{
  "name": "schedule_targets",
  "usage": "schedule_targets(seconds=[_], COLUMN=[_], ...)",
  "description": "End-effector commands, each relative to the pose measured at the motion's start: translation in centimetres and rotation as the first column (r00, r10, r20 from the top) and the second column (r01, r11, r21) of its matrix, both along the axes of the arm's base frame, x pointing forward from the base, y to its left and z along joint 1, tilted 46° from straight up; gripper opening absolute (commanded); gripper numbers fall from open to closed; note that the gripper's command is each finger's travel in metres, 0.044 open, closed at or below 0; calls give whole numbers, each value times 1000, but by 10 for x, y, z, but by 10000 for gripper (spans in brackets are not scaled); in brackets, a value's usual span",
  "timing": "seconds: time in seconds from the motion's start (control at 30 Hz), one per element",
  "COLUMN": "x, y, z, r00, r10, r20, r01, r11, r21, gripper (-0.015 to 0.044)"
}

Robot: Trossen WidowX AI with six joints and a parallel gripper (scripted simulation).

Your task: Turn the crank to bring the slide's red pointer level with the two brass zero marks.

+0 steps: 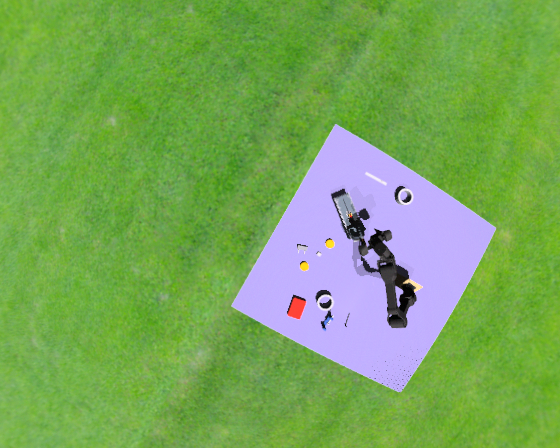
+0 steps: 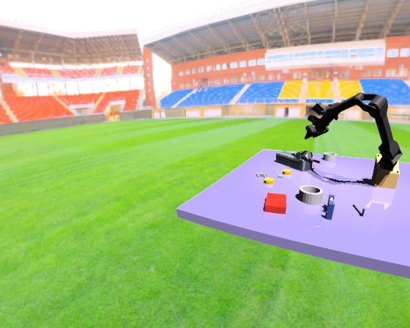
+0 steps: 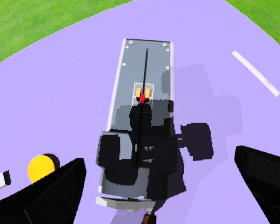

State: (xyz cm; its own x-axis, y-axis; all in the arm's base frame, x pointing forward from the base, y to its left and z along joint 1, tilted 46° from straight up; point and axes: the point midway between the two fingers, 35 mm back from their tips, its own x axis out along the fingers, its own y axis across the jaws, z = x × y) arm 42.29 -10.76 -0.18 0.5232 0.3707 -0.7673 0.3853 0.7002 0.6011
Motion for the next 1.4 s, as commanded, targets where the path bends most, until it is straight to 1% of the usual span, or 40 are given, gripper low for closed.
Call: schedule_targets(seconds=[0.0,0.43,0.5,0.7,1.37], x=[12,46,46,45,45], y=[-5,-25,-21,10,11], z=[-9,-36,-41,-77,-78], r00=[998,977,976,972,972], r10=[52,190,191,205,205], r20=[17,99,101,112,112], r01=[-53,-194,-196,-210,-210], r11=[999,980,980,977,977], r21=[15,34,35,38,38], gripper=[440,440,440,440,440])
